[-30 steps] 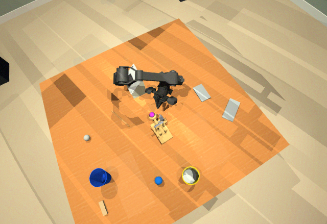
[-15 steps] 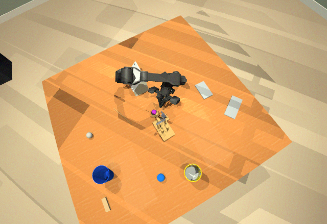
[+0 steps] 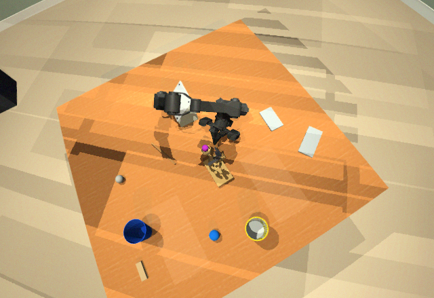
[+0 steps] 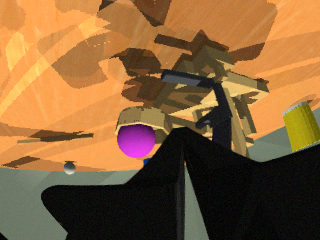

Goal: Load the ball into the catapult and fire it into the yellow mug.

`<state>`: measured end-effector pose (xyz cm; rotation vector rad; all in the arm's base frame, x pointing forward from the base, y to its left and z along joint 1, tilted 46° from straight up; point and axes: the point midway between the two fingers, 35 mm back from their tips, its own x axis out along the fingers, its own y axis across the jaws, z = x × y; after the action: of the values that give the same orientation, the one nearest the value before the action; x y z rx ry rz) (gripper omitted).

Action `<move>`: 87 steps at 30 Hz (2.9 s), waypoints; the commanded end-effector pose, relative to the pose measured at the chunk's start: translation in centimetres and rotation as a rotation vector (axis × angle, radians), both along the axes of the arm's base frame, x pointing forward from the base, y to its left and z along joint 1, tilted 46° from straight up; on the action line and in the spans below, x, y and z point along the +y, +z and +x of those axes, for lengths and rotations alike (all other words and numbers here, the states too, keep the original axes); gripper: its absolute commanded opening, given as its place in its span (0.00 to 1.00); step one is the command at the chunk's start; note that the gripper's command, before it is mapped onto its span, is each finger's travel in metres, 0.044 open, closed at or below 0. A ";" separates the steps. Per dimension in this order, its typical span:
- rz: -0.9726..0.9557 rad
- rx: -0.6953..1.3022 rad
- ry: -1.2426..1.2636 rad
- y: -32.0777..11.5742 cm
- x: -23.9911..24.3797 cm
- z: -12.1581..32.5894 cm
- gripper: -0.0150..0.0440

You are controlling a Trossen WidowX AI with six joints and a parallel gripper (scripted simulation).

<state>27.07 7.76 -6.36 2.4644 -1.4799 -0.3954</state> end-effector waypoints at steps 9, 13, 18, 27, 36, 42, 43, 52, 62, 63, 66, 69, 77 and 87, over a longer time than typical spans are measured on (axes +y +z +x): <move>-0.024 0.019 0.003 -1.6 -1.7 0.0 0.25; -0.029 0.022 0.003 -2.0 -2.2 -0.1 0.25; -0.036 0.027 0.002 -2.6 -2.8 -0.1 0.25; -0.044 0.031 0.002 -3.8 -4.1 -0.1 0.25; -0.038 0.032 0.006 -4.2 -3.7 0.1 0.25; 0.018 0.051 0.040 -1.1 5.2 -0.4 0.25; 0.025 0.055 0.044 -0.5 6.4 -0.7 0.25; 0.092 0.004 0.042 -0.6 7.4 0.0 0.43; 0.328 -0.177 -0.057 -0.9 8.9 3.4 0.88; 0.352 -0.196 -0.067 -0.9 9.1 3.8 0.92; 0.422 -0.254 -0.095 -0.8 9.6 5.0 1.00; 0.491 -0.312 -0.124 -0.6 10.1 6.2 1.00; 0.666 -0.463 -0.203 0.2 11.0 9.7 1.00; 0.843 -0.631 -0.291 2.2 11.3 13.7 1.00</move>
<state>39.15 18.93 -5.08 3.1626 -2.2056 -0.3861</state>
